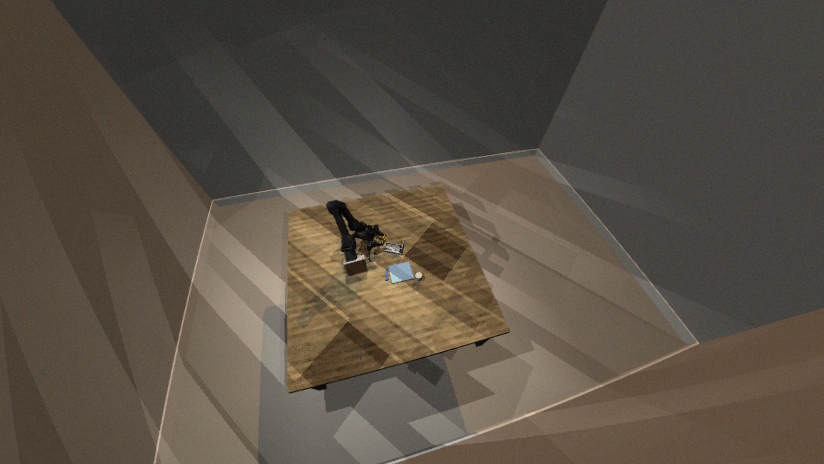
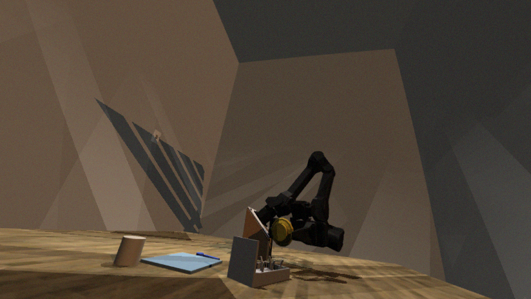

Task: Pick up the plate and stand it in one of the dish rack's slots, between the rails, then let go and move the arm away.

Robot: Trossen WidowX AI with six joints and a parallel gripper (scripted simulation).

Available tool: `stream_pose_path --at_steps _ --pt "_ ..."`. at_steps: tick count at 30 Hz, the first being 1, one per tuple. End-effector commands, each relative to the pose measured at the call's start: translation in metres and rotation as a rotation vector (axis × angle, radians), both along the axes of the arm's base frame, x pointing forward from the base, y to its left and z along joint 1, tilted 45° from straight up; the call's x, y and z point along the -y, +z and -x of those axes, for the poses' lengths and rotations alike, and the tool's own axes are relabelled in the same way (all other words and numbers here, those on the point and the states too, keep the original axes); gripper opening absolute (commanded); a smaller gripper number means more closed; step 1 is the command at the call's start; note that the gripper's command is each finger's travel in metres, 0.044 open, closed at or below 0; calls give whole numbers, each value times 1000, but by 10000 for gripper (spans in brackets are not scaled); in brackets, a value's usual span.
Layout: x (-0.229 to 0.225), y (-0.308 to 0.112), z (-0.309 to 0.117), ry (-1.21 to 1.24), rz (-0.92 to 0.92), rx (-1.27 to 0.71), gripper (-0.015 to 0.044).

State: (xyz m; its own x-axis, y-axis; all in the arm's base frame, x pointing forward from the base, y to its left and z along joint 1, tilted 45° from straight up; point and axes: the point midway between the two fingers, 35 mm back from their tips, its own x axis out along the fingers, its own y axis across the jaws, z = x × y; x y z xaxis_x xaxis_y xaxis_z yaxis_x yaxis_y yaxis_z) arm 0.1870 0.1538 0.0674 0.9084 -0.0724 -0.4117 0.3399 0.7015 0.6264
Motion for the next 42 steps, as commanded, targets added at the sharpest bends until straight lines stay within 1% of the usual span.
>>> stream_pose_path --at_steps 1,13,30,36,42 --pt "-3 -4 -2 -2 1 3 0" --pt "-15 -25 -13 -4 -1 1 0" --pt "-14 -32 -30 -9 -12 5 0" --pt "-27 -46 -27 -10 -17 6 0" --pt "-23 -45 -26 -3 -6 -2 0"
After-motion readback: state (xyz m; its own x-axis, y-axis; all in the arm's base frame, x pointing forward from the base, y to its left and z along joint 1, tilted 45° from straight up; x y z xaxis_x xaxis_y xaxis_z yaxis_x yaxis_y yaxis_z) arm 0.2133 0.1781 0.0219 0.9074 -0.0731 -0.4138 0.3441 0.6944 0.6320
